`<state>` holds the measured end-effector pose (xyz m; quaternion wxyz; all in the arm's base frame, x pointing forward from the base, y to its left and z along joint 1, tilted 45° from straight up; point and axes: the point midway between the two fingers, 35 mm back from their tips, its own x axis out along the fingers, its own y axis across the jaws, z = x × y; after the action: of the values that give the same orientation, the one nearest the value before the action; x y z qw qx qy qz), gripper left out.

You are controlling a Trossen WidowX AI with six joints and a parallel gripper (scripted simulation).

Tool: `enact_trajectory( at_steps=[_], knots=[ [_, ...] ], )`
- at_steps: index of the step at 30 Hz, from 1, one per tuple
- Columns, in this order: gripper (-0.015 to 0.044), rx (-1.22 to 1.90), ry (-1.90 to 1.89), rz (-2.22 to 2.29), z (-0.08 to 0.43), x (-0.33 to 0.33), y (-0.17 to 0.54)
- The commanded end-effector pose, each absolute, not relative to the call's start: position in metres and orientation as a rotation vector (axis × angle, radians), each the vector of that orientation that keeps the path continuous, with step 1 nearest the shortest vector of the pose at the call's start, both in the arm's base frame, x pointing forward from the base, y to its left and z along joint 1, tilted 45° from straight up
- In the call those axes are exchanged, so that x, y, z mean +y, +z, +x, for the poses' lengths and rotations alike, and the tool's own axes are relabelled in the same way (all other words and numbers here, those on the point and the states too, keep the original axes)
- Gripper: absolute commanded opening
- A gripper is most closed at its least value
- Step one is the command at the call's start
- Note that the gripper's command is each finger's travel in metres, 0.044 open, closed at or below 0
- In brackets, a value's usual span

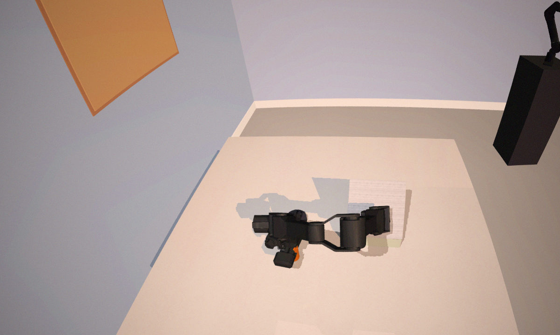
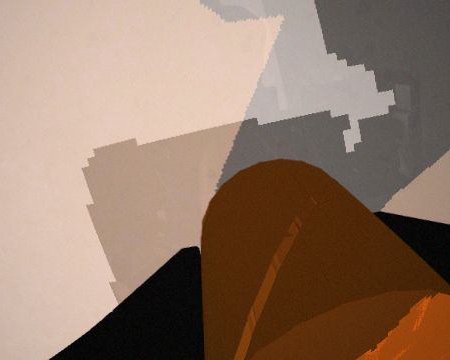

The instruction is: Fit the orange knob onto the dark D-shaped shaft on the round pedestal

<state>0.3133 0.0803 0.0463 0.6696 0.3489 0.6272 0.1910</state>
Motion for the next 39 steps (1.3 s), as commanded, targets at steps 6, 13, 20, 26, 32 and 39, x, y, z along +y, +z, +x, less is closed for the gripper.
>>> enact_trajectory(
  at_steps=[6, 13, 20, 26, 32, 39],
  knots=[
    [0.0000, 1.416, 0.420, 0.786, 0.315, 0.059, 0.063],
    [0.0000, 1.419, 0.415, 0.781, 0.312, 0.026, 0.093],
    [0.0000, 1.419, 0.419, 0.785, 0.301, -0.004, 0.127],
    [0.0000, 1.418, 0.424, 0.790, 0.294, -0.017, 0.144],
    [0.0000, 1.418, 0.423, 0.789, 0.297, -0.023, 0.135],
    [0.0000, 1.418, 0.420, 0.787, 0.303, -0.035, 0.117]
  ],
)
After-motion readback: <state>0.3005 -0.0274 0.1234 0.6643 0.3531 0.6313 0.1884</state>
